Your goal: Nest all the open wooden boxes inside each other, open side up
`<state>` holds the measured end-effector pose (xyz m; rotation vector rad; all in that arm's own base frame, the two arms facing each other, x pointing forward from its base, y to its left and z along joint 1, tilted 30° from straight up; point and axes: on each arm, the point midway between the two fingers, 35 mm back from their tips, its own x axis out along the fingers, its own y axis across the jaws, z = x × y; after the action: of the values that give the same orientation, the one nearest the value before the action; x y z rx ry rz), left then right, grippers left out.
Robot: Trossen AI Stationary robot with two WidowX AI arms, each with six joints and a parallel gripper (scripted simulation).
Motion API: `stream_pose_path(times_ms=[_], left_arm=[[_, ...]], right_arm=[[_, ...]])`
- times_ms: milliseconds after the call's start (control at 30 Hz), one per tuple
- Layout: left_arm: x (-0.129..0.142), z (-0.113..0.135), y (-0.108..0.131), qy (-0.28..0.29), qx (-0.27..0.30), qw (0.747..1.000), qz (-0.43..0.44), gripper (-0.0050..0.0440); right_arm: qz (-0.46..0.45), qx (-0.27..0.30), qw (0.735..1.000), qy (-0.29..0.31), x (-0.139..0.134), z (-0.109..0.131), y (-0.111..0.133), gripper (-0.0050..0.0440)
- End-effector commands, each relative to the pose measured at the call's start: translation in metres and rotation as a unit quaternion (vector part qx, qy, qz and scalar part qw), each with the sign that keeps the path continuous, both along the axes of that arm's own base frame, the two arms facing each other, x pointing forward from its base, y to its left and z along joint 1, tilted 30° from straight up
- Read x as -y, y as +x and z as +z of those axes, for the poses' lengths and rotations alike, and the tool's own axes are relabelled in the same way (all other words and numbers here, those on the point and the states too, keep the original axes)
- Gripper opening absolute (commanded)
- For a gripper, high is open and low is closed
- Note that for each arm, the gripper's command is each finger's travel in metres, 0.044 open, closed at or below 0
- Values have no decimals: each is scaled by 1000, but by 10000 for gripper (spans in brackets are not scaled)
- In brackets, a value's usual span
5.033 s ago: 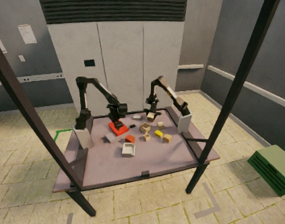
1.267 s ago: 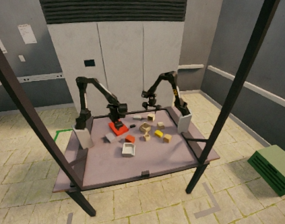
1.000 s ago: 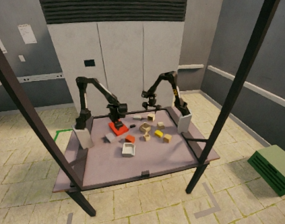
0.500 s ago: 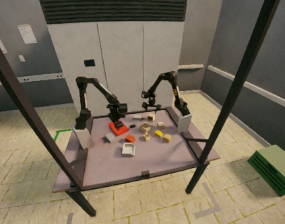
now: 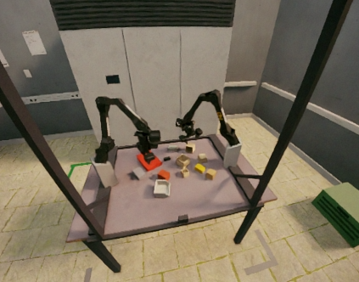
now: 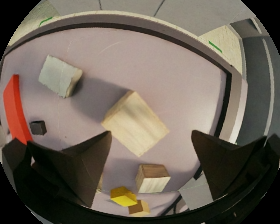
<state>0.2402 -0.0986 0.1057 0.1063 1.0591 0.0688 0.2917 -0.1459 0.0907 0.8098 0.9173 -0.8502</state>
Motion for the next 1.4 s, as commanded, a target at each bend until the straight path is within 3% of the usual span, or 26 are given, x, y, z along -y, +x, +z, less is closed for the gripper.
stream_pose_path(times_ms=[0, 167, 333, 400, 700, 900, 967, 1067, 1167, 1267, 1367], left_arm=[[2, 4, 1, -4, 5, 1000, -3, 400], [2, 4, 1, -4, 5, 1000, -3, 400], [2, 4, 1, -4, 5, 1000, -3, 400], [2, 4, 1, -4, 5, 1000, -3, 400], [2, 4, 1, -4, 5, 1000, -3, 400], [2, 4, 1, -4, 5, 1000, -3, 400], [2, 4, 1, -4, 5, 1000, -3, 400], [2, 4, 1, -4, 5, 1000, -3, 400], [2, 4, 1, -4, 5, 1000, -3, 400], [2, 4, 1, -4, 5, 1000, -3, 400], [2, 4, 1, -4, 5, 1000, -3, 400]], right_arm=[[103, -47, 991, -69, 0, 3, 3, 400], [219, -113, 959, -138, 0, 1, 2, 400], [328, -180, 906, -197, -1, 0, 2, 400], [328, -180, 906, -197, -1, 0, 2, 400], [525, -313, 738, -285, -2, 2, 2, 400], [619, -385, 608, -314, -3, 6, 3, 400], [619, -385, 608, -314, -3, 6, 3, 400], [665, -422, 526, -322, -4, 8, 4, 400], [691, -447, 466, -324, -5, 10, 5, 400], [704, -460, 432, -327, -5, 13, 5, 400], [710, -466, 417, -325, -5, 12, 5, 400]])
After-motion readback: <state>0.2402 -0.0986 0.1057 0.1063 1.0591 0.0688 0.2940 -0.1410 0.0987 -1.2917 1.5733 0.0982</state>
